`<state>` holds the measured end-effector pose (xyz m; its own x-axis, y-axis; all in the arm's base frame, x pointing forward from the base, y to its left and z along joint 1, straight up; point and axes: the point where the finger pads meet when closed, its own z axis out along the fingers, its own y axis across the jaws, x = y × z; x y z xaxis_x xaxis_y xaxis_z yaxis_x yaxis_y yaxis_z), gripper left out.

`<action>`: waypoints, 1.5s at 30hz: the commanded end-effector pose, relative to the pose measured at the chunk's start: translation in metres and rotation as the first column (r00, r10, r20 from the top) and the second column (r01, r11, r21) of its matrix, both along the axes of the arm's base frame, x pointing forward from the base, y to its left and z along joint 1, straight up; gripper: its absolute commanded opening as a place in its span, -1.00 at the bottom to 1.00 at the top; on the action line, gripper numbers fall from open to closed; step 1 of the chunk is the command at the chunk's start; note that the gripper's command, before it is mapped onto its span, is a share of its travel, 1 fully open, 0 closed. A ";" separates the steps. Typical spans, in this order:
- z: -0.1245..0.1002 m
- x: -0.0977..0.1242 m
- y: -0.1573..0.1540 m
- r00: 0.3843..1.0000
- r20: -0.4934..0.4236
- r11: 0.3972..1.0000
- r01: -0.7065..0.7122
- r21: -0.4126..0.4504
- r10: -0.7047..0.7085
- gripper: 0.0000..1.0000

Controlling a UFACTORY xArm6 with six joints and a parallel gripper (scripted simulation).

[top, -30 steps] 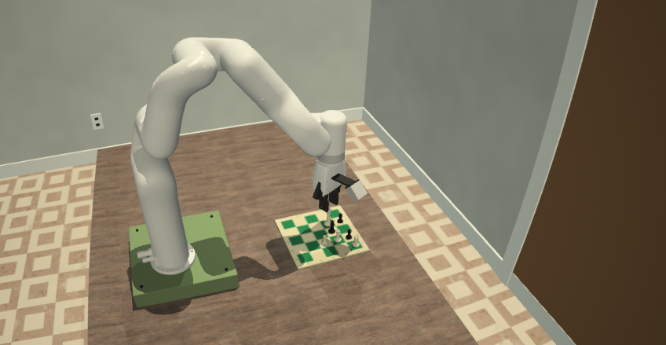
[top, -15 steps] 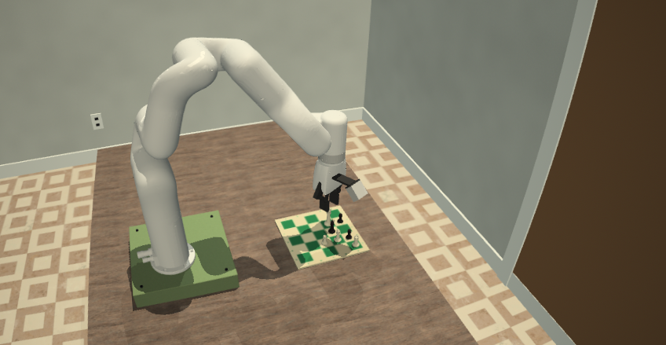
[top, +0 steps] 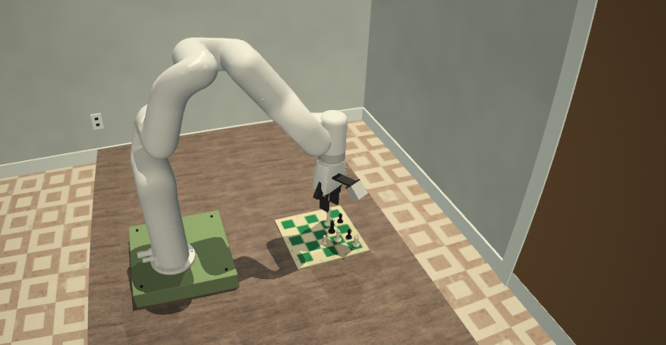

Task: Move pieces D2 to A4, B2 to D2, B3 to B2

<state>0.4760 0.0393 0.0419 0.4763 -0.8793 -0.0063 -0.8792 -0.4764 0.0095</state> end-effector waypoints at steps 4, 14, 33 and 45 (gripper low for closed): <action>0.002 0.002 0.000 1.000 0.004 1.000 0.000 0.000 0.000 -0.16; 0.002 0.002 0.000 1.000 0.004 1.000 0.000 0.000 0.000 -0.16; -0.022 0.001 0.000 1.000 0.004 1.000 0.000 0.000 0.000 -0.16; -0.041 0.001 0.000 1.000 0.004 1.000 0.000 0.000 0.000 -0.16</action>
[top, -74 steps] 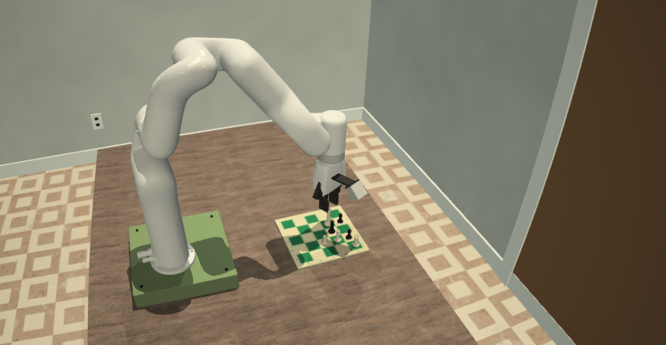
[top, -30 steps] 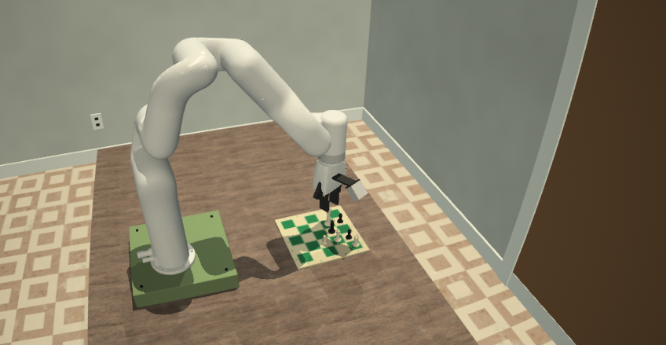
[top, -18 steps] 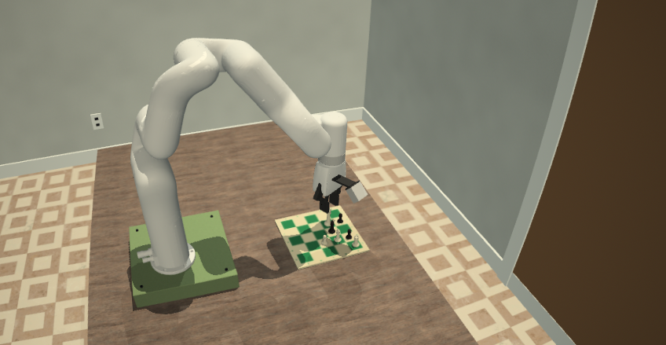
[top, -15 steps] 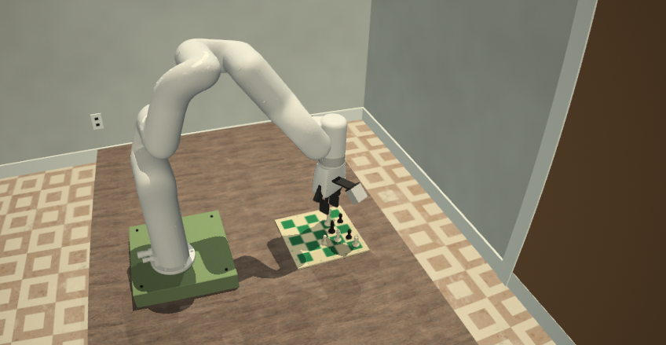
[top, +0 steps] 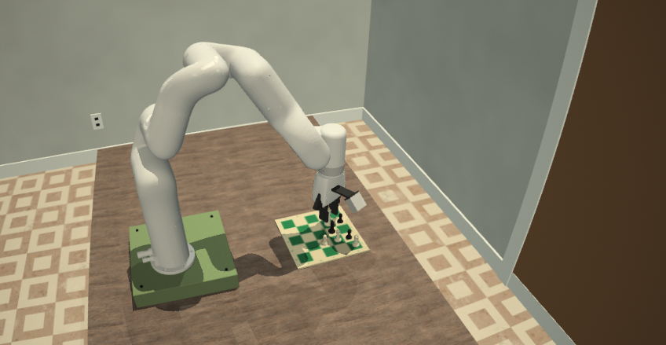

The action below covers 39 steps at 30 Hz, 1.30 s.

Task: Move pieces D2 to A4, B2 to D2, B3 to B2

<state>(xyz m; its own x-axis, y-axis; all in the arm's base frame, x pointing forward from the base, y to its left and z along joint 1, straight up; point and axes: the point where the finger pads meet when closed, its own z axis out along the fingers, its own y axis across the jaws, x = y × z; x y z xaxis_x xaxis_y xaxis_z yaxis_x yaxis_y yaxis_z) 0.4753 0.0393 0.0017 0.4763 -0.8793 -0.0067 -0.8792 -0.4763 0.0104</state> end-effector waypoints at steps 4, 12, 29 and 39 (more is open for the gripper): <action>-0.001 0.002 0.000 1.000 0.005 1.000 0.000 0.000 0.000 -0.16; -0.001 0.002 0.000 1.000 0.005 1.000 0.000 0.000 0.000 -0.16; -0.001 0.002 0.000 1.000 0.005 1.000 0.000 0.000 0.000 -0.16; -0.001 0.002 0.000 1.000 0.005 1.000 0.000 0.000 0.000 -1.00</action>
